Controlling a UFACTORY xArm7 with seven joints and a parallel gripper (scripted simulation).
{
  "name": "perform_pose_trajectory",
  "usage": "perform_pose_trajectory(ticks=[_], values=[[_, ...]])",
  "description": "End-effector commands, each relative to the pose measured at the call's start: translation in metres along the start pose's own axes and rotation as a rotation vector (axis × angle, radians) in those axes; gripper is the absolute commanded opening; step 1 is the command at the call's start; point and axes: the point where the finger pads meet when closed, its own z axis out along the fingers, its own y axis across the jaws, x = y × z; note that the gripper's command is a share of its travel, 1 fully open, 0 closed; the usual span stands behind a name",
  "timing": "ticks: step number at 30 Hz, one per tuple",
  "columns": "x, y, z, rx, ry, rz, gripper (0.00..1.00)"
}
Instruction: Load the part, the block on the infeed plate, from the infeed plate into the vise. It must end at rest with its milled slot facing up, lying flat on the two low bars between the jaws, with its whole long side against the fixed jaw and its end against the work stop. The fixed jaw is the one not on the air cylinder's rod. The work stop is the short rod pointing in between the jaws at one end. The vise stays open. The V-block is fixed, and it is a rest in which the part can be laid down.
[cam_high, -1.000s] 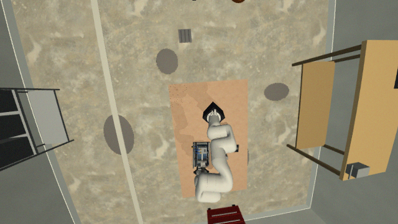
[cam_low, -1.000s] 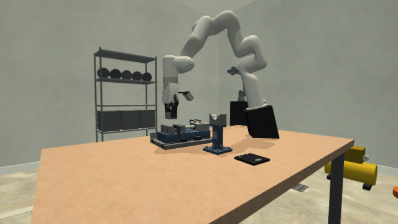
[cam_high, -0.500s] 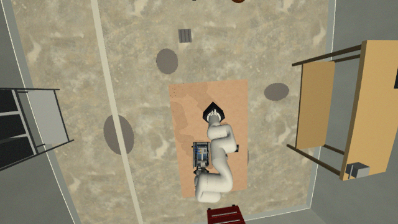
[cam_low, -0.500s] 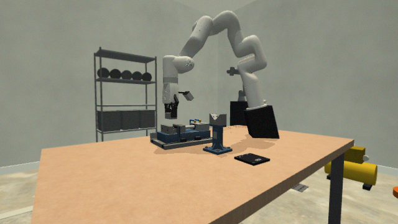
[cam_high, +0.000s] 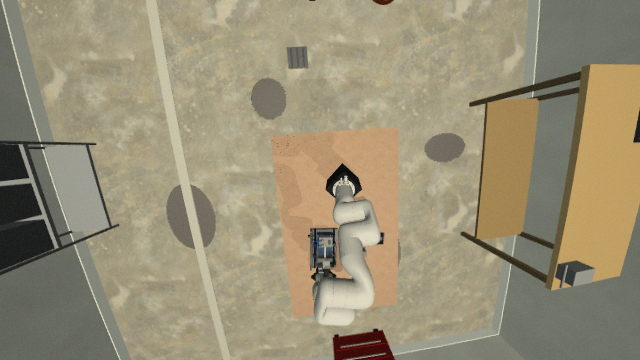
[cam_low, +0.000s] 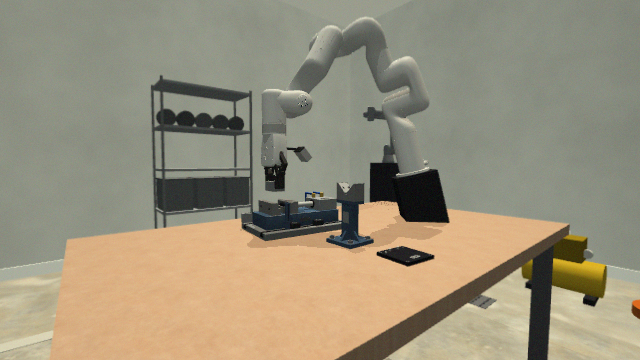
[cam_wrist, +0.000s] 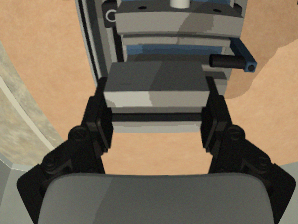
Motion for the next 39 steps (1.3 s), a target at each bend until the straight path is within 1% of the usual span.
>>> perform_pose_trajectory(ticks=[1, 19, 27, 39], values=[[-0.002, 0.0, -0.002, 0.0, -0.004, 0.0, 0.0], [-0.002, 0.0, 0.0, 0.0, -0.004, 0.0, 0.0], [-0.002, 0.0, 0.002, 0.0, -0.004, 0.0, 0.0], [-0.002, 0.0, 0.01, 0.0, -0.004, 0.0, 0.0]])
